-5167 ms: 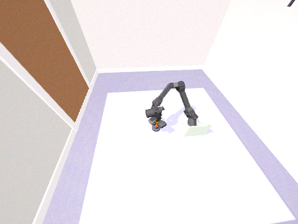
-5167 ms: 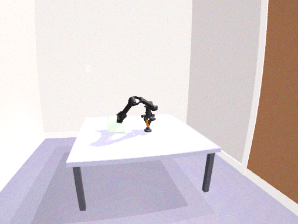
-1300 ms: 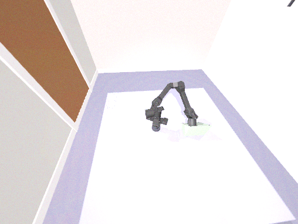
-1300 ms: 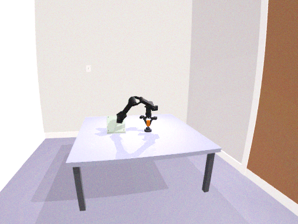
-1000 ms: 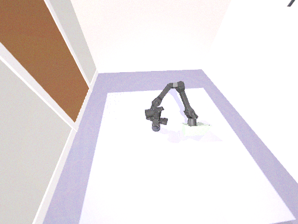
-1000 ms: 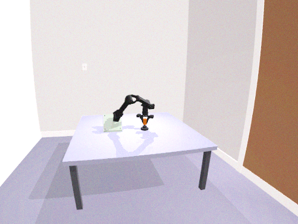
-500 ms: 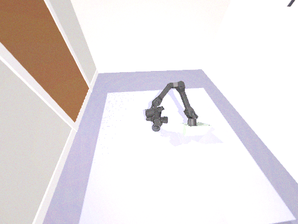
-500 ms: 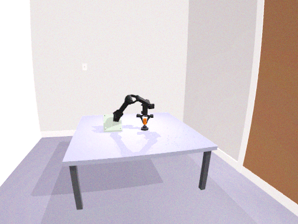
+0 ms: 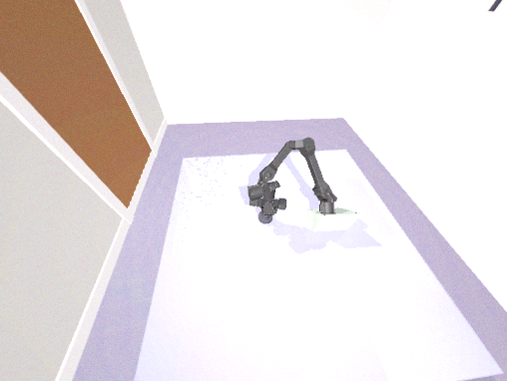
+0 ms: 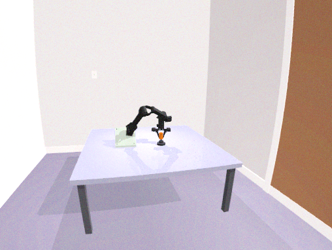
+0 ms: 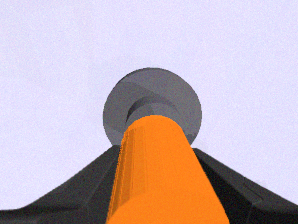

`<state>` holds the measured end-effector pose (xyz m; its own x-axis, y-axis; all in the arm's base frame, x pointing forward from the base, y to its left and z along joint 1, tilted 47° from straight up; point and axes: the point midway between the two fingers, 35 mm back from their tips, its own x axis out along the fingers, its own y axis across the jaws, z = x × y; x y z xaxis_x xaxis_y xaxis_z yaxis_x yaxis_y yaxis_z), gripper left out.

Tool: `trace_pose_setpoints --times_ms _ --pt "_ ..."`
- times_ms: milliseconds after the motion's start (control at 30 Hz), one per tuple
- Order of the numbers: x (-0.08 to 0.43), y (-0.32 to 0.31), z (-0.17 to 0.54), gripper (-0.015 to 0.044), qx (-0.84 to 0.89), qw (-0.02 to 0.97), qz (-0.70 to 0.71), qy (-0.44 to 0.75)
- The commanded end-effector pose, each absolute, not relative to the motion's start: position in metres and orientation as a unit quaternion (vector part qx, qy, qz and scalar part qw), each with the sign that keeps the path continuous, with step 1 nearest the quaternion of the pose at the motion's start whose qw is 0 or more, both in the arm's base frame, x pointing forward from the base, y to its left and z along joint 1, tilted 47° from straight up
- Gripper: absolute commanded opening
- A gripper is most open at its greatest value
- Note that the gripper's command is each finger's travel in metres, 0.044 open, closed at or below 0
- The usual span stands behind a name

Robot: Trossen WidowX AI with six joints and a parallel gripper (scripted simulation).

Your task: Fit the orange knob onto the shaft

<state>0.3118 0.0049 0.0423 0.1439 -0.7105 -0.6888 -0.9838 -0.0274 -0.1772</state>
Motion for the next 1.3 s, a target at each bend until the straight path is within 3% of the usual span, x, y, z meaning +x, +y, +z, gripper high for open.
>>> trace_pose_setpoints --times_ms 0,233,467,1267 --pt "0.3121 0.0044 0.0426 0.0 -0.685 0.32 0.212 0.618" --pt "0.3122 0.0077 0.0458 0.0 -0.687 0.317 0.215 0.617" --pt "0.3152 0.0081 0.045 0.0 -0.715 0.248 0.275 0.593" --pt "0.3151 0.0065 0.0442 0.0 -0.715 0.247 0.276 0.593"
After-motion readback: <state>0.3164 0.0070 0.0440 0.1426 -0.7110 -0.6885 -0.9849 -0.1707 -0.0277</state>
